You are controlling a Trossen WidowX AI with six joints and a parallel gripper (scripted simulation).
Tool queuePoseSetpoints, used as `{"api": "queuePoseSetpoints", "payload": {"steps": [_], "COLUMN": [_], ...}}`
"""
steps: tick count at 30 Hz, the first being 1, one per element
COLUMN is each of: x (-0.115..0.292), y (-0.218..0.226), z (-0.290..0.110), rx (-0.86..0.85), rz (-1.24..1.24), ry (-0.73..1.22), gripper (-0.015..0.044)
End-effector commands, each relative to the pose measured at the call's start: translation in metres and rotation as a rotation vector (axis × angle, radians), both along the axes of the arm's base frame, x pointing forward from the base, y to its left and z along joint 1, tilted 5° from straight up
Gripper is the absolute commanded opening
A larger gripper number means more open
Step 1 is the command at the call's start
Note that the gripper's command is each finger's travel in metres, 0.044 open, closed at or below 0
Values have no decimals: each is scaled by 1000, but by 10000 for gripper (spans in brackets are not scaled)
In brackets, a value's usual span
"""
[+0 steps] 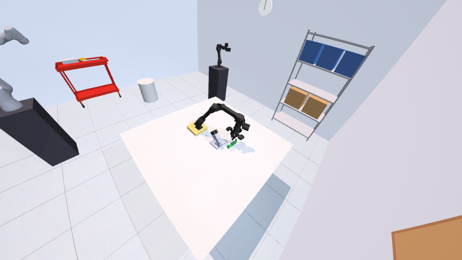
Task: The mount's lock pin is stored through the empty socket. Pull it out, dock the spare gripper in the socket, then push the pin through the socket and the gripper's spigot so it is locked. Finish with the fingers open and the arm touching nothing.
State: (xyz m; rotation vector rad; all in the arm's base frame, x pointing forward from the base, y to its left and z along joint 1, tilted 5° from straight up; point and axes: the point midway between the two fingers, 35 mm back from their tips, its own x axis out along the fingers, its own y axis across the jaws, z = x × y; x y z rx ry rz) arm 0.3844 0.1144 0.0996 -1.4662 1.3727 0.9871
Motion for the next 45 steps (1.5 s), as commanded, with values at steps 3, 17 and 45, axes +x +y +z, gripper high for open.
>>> {"api": "queuePoseSetpoints", "payload": {"steps": [3,17,45], "x": [0,-23,-80], "y": [0,3,4], "z": [-1,7,-4], "rx": [-1,6,13], "rz": [0,-22,-37], "ry": [2,1,6], "gripper": [0,0,0]}}
